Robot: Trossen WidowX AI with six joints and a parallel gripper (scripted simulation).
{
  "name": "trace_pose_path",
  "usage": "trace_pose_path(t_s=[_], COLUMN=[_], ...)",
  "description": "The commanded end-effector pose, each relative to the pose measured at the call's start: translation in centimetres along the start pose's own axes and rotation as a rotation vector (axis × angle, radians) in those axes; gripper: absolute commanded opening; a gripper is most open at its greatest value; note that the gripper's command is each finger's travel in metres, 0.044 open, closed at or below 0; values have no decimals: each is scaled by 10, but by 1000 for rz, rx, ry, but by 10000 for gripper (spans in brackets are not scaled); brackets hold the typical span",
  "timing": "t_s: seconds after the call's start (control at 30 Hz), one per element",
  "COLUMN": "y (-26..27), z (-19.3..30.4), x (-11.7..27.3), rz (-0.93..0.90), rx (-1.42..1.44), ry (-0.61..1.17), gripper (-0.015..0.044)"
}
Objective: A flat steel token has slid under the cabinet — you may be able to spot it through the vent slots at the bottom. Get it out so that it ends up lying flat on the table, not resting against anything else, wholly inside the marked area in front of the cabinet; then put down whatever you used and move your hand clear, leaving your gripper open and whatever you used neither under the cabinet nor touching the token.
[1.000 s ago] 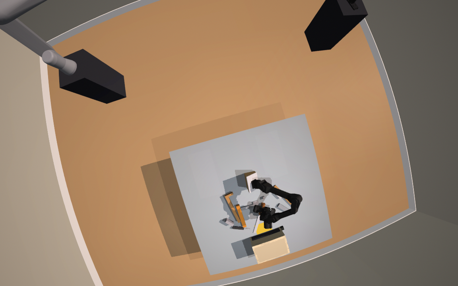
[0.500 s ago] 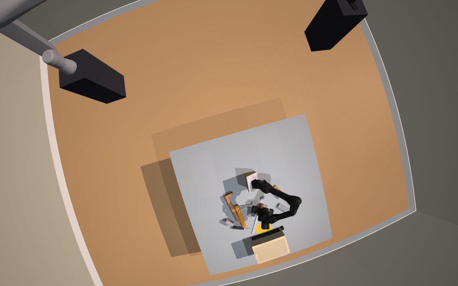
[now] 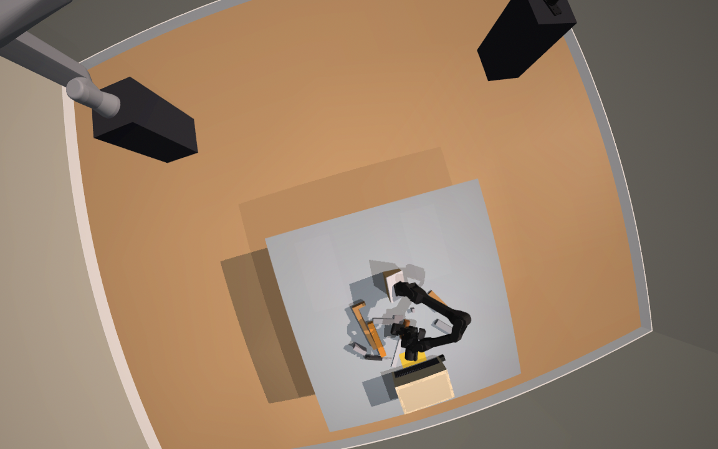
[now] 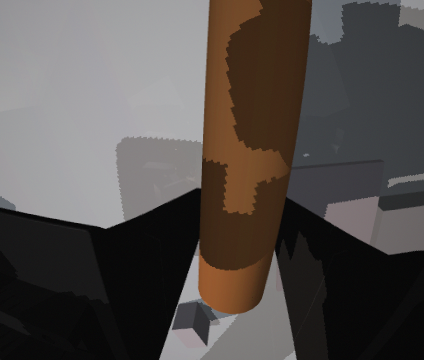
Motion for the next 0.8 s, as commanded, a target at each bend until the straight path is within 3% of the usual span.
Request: trace_pose_path(t_s=[0.0, 0.77], y=[-6, -31], z=[-2, -5], x=[1, 1], rz=[6, 7], rx=[-2, -2], ry=[-4, -4], gripper=[0, 0])
Point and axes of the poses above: the point midway between the two fingers, 35 mm back from their tips, its own x axis back along the fingers, its own y axis across the jaws, z = x × y, the point moved 10 cm from there along x, back along the fingers, and after that the axes turned 9 degrees about x, right-handed, at the moved point
